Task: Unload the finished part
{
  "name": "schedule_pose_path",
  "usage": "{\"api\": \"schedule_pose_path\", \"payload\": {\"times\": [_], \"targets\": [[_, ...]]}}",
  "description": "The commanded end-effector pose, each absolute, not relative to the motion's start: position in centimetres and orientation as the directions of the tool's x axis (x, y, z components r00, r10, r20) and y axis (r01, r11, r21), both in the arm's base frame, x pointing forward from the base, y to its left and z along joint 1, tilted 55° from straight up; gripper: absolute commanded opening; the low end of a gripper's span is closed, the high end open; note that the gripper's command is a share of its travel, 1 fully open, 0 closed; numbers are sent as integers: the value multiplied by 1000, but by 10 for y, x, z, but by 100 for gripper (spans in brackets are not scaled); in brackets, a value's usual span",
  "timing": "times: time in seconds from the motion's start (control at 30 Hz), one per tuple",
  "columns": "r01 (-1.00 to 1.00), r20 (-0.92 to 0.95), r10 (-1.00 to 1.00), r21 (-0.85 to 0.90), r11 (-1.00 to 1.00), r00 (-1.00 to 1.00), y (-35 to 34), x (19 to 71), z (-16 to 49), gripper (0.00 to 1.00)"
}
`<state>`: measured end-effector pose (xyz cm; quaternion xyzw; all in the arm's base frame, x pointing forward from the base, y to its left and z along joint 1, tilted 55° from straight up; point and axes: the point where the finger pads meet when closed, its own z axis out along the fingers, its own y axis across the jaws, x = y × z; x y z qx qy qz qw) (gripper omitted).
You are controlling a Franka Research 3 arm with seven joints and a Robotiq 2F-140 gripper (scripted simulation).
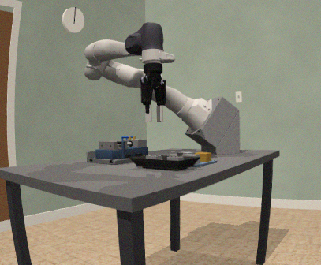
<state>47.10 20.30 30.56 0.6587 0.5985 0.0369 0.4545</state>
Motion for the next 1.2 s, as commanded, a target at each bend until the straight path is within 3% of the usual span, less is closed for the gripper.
{"api": "schedule_pose_path", "payload": {"times": [0.0,0.23,0.27,1.17], "targets": [[762,-512,809,634,130,288,199,464,312,40],[762,-512,809,634,130,288,200,463,313,40],[762,-512,809,634,130,288,200,463,313,0],[762,-512,809,634,130,288,200,463,313,0]]}}
